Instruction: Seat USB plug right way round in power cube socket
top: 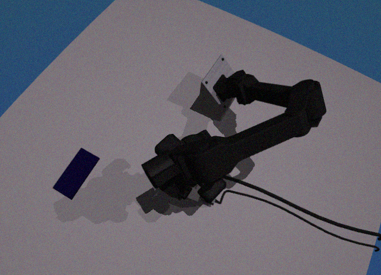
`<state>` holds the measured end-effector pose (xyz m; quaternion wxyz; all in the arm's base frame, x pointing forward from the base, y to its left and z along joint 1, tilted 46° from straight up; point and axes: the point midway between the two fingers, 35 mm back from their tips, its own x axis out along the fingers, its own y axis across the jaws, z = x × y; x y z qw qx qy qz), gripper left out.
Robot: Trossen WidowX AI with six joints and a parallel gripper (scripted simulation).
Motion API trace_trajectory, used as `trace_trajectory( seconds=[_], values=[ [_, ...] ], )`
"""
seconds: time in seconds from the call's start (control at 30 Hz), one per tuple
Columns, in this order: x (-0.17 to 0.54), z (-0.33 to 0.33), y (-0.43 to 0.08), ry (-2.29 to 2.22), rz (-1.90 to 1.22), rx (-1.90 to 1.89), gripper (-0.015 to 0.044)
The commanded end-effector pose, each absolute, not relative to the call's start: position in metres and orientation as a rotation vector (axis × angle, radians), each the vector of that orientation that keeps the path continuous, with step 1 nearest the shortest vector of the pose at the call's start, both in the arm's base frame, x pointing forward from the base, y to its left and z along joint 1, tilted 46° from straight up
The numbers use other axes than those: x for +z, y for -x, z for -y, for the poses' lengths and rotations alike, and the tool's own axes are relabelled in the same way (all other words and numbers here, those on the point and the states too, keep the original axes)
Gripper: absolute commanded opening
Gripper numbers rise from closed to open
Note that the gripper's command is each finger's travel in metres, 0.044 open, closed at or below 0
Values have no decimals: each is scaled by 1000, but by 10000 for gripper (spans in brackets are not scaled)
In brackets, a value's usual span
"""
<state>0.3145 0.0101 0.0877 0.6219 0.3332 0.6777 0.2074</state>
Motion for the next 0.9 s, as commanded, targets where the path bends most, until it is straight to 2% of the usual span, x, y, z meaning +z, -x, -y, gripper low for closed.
trace_trajectory(
  seconds=[0.0,0.87],
  values=[
    [88,-10,-315,-841,-1589,401,0],
    [88,-10,-315,-1347,-1745,-163,0]
  ],
)
